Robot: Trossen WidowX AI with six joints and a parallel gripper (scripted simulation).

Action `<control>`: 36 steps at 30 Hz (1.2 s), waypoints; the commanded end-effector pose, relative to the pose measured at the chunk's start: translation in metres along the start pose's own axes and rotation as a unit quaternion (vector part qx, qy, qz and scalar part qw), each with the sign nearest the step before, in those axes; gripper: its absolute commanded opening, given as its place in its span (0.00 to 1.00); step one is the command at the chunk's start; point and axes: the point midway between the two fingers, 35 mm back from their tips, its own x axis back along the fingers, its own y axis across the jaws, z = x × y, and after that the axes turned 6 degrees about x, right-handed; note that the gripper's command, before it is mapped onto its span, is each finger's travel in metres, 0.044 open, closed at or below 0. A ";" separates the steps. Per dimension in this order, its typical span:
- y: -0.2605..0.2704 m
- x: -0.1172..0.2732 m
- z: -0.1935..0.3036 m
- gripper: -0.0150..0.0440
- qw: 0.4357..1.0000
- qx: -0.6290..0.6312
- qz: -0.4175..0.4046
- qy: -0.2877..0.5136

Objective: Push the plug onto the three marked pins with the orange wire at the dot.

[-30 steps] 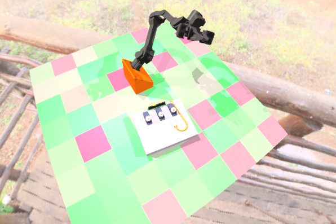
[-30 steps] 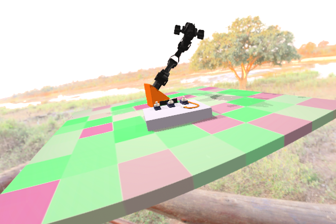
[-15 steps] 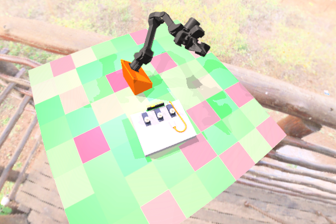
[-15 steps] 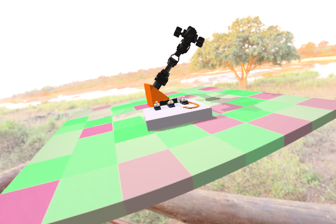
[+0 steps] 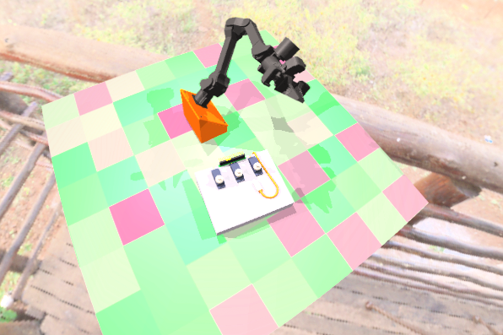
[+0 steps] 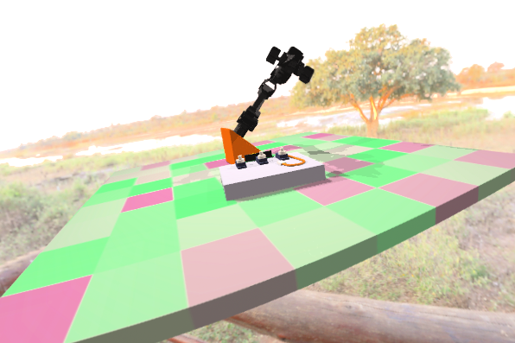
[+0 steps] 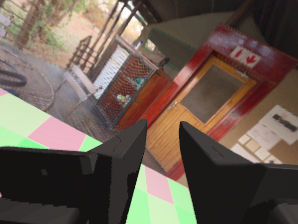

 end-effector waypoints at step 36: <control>0.030 -0.071 0.091 0.45 0.847 -0.444 0.020 0.291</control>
